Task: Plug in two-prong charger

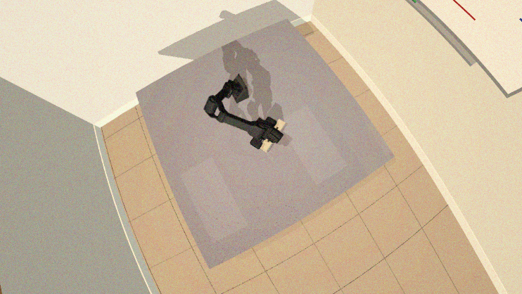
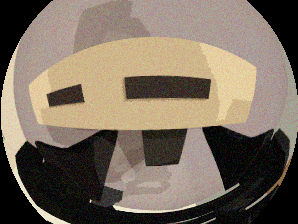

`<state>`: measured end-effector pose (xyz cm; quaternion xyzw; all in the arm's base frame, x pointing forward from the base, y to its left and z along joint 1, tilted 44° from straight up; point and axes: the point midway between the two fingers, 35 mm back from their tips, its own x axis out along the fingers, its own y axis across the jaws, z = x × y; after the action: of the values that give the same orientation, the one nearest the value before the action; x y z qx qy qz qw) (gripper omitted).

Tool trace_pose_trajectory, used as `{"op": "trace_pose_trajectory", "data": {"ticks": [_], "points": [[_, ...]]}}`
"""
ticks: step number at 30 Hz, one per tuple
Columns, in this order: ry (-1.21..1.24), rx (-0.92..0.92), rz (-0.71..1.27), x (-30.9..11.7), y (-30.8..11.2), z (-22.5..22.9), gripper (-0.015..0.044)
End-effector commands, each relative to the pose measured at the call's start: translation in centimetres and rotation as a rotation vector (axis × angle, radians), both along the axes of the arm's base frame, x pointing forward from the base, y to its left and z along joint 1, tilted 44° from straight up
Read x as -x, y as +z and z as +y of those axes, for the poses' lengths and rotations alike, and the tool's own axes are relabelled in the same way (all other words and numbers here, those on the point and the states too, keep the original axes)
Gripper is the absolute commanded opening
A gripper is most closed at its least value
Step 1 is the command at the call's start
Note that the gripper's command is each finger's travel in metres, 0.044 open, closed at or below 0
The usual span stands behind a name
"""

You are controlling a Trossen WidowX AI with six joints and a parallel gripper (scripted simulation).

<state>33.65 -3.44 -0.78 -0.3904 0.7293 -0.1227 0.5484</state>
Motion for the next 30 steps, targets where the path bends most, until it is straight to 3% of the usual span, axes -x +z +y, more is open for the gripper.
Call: {"op": "trace_pose_trajectory", "data": {"ticks": [1, 30], "points": [[0.0, 0.001, 0.006, 0.39, -0.11, -0.12, 0.044], [0.001, -0.001, -0.009, 1.03, 0.1, -0.31, 0.044]]}}
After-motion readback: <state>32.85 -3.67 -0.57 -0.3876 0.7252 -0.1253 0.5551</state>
